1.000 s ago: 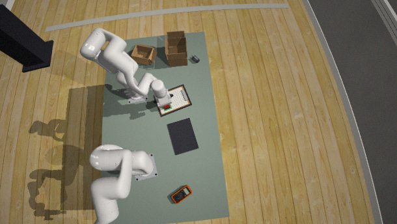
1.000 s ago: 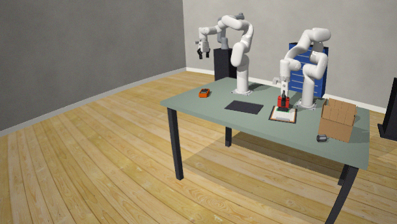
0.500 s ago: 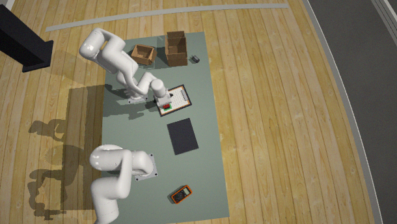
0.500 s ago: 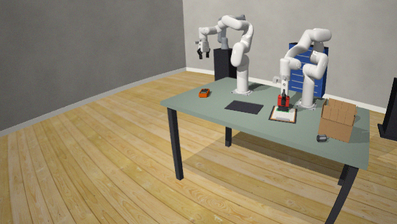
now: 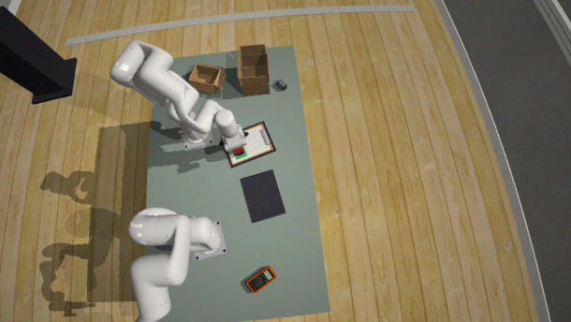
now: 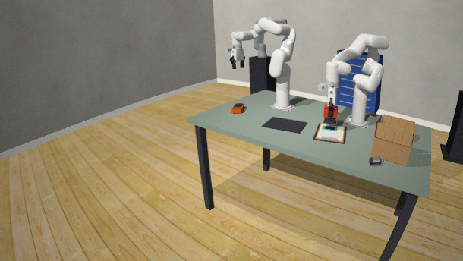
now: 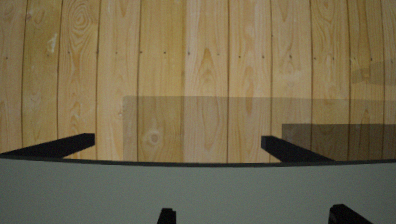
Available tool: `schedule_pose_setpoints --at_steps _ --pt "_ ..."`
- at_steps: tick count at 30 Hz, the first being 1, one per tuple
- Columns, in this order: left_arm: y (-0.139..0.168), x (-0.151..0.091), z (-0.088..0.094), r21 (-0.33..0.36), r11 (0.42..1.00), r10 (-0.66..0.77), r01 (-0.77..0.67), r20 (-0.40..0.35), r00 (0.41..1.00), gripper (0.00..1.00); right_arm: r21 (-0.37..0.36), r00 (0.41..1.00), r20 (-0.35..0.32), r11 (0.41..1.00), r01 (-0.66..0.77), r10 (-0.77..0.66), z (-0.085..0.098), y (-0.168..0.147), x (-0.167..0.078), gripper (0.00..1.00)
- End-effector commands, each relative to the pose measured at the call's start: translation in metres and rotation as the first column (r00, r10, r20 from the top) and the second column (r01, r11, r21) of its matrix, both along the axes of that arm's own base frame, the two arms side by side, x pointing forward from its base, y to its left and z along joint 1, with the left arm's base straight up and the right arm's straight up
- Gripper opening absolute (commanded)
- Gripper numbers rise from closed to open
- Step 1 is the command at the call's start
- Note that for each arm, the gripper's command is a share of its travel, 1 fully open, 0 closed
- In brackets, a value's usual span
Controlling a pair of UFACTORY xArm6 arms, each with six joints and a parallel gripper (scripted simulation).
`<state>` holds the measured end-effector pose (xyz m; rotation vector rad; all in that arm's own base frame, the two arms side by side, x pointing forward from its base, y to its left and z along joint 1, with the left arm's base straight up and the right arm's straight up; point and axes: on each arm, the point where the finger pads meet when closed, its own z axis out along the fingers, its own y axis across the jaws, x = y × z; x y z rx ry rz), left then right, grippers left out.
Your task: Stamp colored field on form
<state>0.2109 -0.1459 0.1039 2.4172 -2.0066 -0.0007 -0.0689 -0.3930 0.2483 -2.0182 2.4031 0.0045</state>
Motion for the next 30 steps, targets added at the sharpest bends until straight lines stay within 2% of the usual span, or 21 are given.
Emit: schedule_pose_setpoints --at_steps 1,6,8,10,12,14,16,29,30 --pt "0.000 -0.001 0.005 0.000 1.000 0.000 0.000 0.000 1.000 0.30 -0.004 1.000 -0.001 1.000 0.000 0.000 0.002 -0.001 0.000 1.00" --pt "-0.001 0.000 0.006 0.000 1.000 0.000 0.000 0.000 1.000 0.30 -0.004 1.000 -0.001 1.000 0.000 0.000 0.002 -0.001 0.000 1.00" --pt "-0.011 0.007 0.011 0.000 1.000 0.003 -0.003 0.000 1.000 0.30 -0.004 1.000 -0.001 1.000 0.000 0.000 0.002 -0.001 0.000 1.00" --pt "-0.034 0.020 0.020 0.000 1.000 0.010 -0.010 0.000 1.000 0.30 -0.004 1.000 -0.001 1.000 0.000 0.000 0.002 -0.001 0.000 1.00" --pt "-0.070 0.038 0.028 0.000 1.000 0.019 -0.019 0.000 1.000 0.30 -0.004 1.000 -0.001 1.000 0.000 0.000 0.002 -0.001 0.000 1.00" --pt "-0.070 0.038 0.028 0.000 1.000 0.019 -0.019 0.000 1.000 0.30 -0.004 1.000 -0.001 1.000 0.000 0.000 0.002 -0.001 0.000 1.00" --pt "-0.109 0.052 0.032 0.000 1.000 0.030 -0.030 0.000 1.000 0.30 -0.004 1.000 -0.001 1.000 0.000 0.000 0.002 -0.001 0.000 1.00" --pt "-0.249 0.074 0.008 0.000 0.998 0.059 -0.059 0.000 0.998 0.30 -0.004 1.000 -0.001 1.000 0.000 0.000 0.002 -0.001 0.000 1.00" --pt "-0.249 0.074 0.008 0.000 0.998 0.059 -0.059 0.000 0.998 0.30 -0.004 1.000 -0.001 1.000 0.000 0.000 0.002 -0.001 0.000 1.00"
